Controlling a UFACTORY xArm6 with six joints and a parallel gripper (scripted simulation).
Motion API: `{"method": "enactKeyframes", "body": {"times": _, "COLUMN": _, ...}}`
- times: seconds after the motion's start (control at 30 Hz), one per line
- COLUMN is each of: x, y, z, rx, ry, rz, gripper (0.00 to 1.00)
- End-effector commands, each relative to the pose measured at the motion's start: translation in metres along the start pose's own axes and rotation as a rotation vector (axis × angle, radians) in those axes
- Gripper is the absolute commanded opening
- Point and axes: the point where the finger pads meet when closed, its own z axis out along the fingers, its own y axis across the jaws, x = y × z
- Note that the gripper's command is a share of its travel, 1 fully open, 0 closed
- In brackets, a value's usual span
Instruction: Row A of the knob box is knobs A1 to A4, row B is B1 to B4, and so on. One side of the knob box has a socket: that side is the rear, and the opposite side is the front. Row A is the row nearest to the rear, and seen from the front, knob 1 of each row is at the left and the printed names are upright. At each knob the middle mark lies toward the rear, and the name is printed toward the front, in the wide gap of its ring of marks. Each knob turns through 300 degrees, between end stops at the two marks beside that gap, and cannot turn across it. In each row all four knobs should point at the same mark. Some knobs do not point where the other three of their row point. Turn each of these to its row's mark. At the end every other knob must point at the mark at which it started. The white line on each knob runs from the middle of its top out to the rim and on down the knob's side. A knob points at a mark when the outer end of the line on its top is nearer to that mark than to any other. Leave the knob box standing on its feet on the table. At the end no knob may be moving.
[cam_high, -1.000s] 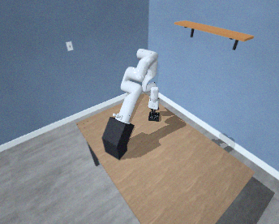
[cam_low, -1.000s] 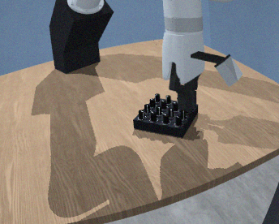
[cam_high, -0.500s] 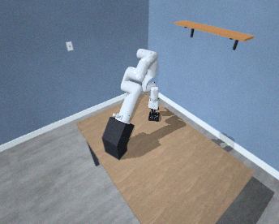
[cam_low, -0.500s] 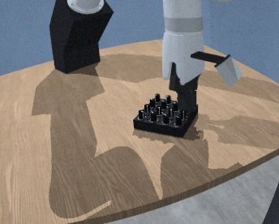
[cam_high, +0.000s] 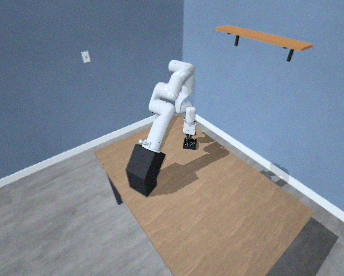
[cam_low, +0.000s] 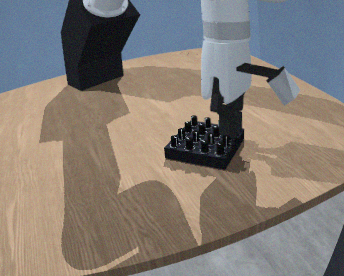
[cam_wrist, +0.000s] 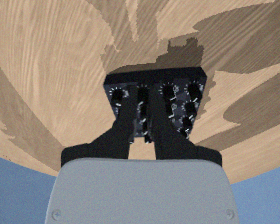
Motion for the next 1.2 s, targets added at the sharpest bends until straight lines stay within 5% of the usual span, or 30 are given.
{"method": "enactKeyframes", "body": {"times": 0.0, "x": 0.0008, "y": 0.0002, "z": -0.0005, "rx": -0.002, "ry": 0.003, "rz": -0.092, "gripper": 0.08}}
{"method": "enactKeyframes", "body": {"times": 0.33, "x": 0.0008, "y": 0.0002, "z": -0.0005, "rx": -0.002, "ry": 0.003, "rz": -0.327, "gripper": 0.08}}
{"method": "enactKeyframes", "body": {"times": 1.03, "x": 0.0008, "y": 0.0002, "z": -0.0005, "rx": -0.002, "ry": 0.003, "rz": -0.377, "gripper": 0.08}}
{"method": "enactKeyframes", "body": {"times": 1.07, "x": 0.0008, "y": 0.0002, "z": -0.0005, "rx": -0.002, "ry": 0.003, "rz": -0.377, "gripper": 0.19}}
{"method": "enactKeyframes", "body": {"times": 1.17, "x": 0.0008, "y": 0.0002, "z": -0.0005, "rx": -0.002, "ry": 0.003, "rz": -0.377, "gripper": 0.19}}
